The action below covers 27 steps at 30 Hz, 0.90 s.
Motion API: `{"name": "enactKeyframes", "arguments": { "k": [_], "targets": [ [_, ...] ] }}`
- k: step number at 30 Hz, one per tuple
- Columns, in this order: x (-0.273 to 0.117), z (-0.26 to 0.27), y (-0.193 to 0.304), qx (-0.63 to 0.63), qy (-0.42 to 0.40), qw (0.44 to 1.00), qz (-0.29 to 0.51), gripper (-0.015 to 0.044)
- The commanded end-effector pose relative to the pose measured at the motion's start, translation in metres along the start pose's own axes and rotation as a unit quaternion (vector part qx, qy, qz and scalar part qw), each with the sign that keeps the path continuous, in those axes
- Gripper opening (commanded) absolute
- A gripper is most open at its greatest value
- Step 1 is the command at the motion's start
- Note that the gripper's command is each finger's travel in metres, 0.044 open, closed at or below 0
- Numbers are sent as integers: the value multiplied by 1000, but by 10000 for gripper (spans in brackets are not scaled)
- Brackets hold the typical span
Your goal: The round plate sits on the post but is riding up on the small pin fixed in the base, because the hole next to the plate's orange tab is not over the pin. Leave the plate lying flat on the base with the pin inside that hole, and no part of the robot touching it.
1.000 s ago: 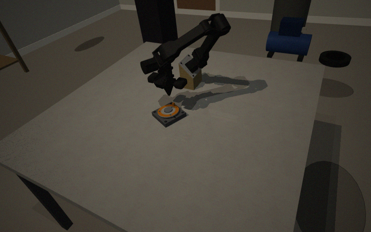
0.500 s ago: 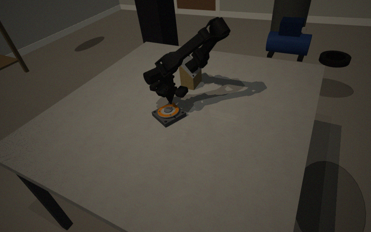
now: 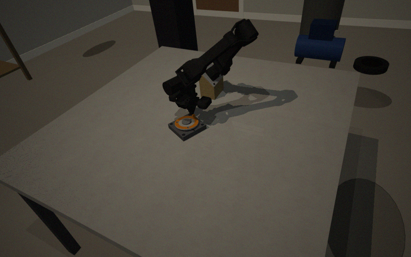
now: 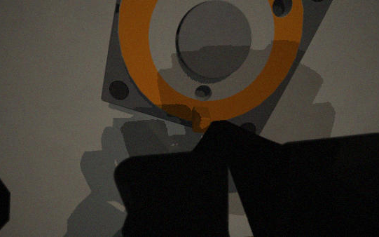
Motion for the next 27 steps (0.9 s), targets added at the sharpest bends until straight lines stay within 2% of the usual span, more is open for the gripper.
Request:
{"name": "enactKeyframes", "arguments": {
  "k": [1, 27],
  "targets": [
    [0, 7, -2, -1, -2, 1000, -3, 0],
    [-1, 32, -22, -1, -3, 1000, -3, 0]
  ]
}}
Point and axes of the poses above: the point midway between the two fingers, 35 mm back from their tips, its own x axis out along the fingers, its own z axis across the jaws, y = z × x, the point moved 2 cm from there along -x, back along the fingers, and after that the axes turned 12 degrees about -x, right-handed, at the moved point
